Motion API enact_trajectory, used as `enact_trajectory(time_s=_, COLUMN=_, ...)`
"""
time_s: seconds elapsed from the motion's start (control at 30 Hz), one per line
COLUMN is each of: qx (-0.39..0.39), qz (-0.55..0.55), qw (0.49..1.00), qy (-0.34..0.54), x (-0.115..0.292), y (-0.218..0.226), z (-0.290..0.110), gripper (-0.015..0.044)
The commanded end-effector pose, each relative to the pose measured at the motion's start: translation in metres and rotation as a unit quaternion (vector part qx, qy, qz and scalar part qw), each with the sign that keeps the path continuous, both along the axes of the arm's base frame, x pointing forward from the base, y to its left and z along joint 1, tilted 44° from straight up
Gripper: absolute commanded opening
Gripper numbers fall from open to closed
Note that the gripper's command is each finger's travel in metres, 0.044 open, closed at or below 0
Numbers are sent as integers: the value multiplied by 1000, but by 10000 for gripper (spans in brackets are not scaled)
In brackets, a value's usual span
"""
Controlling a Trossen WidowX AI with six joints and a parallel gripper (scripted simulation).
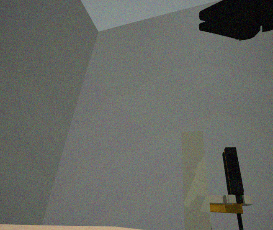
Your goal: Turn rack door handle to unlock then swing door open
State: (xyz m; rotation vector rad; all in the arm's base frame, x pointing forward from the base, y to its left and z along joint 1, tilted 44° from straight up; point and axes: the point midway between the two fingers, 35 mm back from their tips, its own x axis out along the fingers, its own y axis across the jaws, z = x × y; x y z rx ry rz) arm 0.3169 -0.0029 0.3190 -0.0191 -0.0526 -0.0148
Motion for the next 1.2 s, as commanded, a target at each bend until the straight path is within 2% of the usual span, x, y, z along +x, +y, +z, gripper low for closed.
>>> enact_trajectory(time_s=0.0, qx=-1, qz=0, qw=1000, qy=2, x=1, y=0, z=-1, gripper=374)
enact_trajectory(time_s=0.1, qx=-9, qz=3, qw=999, qy=37, x=9, y=-2, z=-11, gripper=295)
enact_trajectory(time_s=0.6, qx=-44, qz=44, qw=966, qy=252, x=42, y=-20, z=-81, gripper=295)
enact_trajectory(time_s=1.17, qx=-16, qz=128, qw=881, qy=456, x=41, y=-37, z=-147, gripper=295)
